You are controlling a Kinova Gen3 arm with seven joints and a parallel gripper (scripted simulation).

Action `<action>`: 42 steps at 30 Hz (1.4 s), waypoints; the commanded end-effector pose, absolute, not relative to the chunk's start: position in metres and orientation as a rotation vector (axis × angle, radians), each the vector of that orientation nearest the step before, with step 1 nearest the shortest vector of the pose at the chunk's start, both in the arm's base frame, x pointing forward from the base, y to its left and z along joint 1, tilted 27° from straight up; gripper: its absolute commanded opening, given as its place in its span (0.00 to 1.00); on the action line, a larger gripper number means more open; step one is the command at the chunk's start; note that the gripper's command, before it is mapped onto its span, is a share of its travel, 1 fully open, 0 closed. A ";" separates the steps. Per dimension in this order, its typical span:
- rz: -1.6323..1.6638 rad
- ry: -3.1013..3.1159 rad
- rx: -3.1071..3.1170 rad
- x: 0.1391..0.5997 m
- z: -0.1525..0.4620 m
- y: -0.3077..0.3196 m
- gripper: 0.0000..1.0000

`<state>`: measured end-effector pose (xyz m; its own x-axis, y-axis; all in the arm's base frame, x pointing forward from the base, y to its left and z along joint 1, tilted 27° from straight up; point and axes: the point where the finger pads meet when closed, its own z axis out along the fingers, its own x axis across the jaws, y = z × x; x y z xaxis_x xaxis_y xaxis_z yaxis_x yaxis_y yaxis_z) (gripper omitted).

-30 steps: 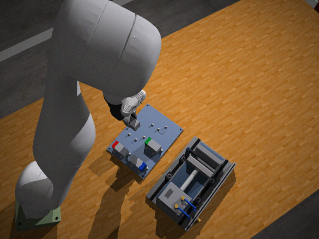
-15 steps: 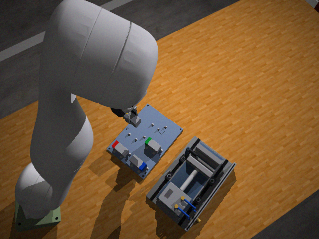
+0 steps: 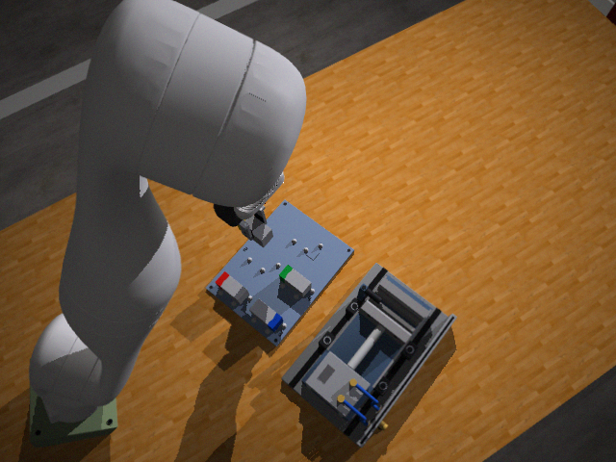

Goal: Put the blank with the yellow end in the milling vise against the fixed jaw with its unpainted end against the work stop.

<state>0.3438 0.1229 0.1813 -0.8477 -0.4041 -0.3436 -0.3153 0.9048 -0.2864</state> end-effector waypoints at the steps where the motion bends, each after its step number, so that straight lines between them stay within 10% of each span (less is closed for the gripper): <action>1: -0.308 2.667 -0.526 0.344 0.181 0.123 0.00; 42: -0.307 2.666 -0.526 0.345 0.172 0.121 0.00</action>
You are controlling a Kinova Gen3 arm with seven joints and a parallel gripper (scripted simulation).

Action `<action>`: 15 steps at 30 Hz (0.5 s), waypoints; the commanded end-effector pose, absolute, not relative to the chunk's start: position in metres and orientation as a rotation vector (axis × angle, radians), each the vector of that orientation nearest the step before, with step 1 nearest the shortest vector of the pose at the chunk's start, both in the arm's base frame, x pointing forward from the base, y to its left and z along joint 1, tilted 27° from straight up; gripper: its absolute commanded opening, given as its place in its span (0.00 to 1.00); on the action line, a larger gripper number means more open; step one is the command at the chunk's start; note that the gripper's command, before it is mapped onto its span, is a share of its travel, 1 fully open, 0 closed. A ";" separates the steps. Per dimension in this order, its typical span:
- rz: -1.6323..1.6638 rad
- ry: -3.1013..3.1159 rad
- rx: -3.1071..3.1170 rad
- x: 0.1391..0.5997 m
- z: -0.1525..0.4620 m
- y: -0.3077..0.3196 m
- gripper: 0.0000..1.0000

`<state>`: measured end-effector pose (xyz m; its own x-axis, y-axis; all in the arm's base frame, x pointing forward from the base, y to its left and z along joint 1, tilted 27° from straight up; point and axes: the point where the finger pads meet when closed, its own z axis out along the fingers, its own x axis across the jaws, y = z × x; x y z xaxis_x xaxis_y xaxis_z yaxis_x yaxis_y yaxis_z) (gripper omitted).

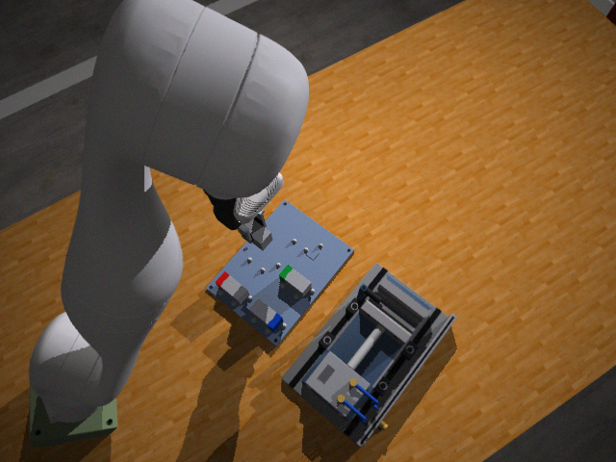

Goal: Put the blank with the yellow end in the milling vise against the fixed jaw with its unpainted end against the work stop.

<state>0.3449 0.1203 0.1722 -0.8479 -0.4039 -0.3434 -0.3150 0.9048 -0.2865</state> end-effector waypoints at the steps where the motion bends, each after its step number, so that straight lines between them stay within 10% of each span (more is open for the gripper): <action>1: -0.307 2.666 -0.526 0.345 0.172 0.121 0.00; 15: -0.290 2.677 -0.443 0.345 0.171 0.120 0.00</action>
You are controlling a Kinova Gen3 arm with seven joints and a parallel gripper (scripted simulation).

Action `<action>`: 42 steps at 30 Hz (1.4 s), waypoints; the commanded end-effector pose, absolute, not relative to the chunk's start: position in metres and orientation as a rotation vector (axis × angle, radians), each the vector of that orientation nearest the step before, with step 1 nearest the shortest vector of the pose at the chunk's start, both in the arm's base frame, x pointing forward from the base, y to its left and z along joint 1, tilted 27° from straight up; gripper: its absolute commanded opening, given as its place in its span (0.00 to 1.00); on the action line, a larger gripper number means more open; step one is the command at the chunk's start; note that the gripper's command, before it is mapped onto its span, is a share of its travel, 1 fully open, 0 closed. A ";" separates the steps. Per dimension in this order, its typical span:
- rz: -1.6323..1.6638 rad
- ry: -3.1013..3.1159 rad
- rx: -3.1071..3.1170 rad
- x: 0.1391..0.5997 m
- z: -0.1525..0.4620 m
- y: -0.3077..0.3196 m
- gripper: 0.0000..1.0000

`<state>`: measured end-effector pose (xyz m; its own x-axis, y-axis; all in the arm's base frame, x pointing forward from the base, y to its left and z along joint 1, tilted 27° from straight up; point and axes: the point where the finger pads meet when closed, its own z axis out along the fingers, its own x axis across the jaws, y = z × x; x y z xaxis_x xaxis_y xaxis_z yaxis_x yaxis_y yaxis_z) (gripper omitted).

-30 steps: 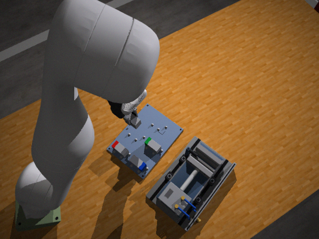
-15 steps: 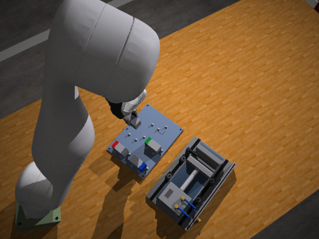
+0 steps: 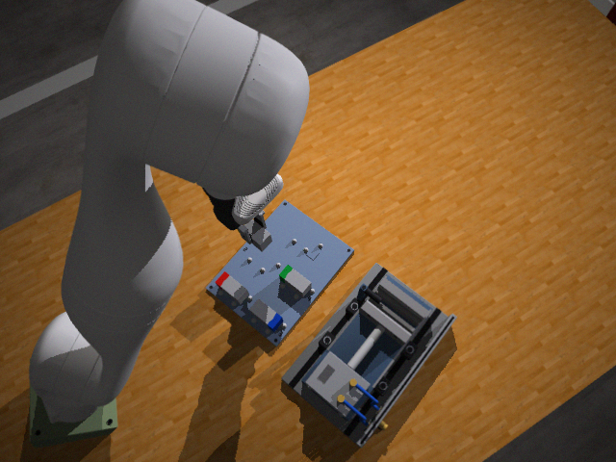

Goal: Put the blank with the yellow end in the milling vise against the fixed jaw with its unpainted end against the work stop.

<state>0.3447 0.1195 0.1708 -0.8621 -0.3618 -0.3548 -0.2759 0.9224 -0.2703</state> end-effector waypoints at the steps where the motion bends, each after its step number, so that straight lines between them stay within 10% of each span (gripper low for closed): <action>1: -0.285 2.679 -0.423 0.345 0.171 0.120 0.00; 42: -0.113 2.663 0.338 0.345 0.170 0.120 0.00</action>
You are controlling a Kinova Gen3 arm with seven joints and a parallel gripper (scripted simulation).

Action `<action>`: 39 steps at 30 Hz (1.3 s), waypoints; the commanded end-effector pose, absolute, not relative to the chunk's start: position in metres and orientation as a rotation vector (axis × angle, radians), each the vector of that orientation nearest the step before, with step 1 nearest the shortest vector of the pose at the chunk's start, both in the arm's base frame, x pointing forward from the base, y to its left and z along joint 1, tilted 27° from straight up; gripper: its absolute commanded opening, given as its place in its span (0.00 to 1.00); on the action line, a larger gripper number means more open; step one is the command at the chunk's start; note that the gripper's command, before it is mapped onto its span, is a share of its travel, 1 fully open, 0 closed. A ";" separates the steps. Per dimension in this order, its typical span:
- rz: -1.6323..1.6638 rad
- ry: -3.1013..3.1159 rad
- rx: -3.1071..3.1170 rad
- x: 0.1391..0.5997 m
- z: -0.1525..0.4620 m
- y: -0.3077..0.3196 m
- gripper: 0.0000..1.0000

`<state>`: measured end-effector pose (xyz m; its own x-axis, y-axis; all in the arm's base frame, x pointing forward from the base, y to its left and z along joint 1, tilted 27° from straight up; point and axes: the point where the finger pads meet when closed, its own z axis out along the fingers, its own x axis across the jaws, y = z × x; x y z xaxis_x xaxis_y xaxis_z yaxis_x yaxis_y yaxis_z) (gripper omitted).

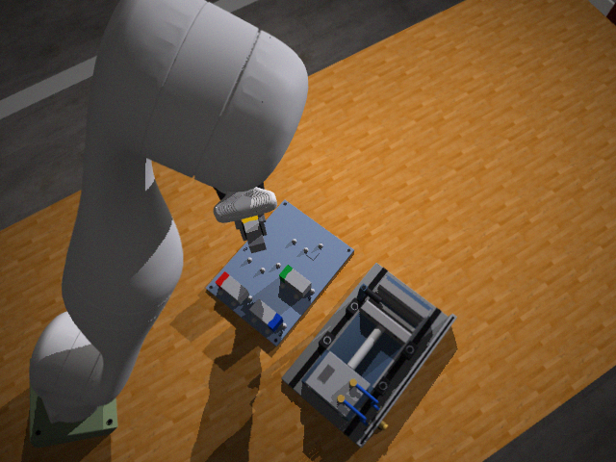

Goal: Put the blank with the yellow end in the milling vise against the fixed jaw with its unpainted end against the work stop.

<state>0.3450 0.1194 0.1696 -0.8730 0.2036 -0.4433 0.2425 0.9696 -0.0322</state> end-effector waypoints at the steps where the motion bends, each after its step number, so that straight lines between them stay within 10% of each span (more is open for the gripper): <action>1: -0.108 2.660 0.358 0.345 0.170 0.120 0.00; 39: 0.017 2.532 0.873 0.345 0.171 0.121 0.00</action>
<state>0.3453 0.1199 0.1700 -0.6941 0.5858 -0.4185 0.5812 0.7990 0.1546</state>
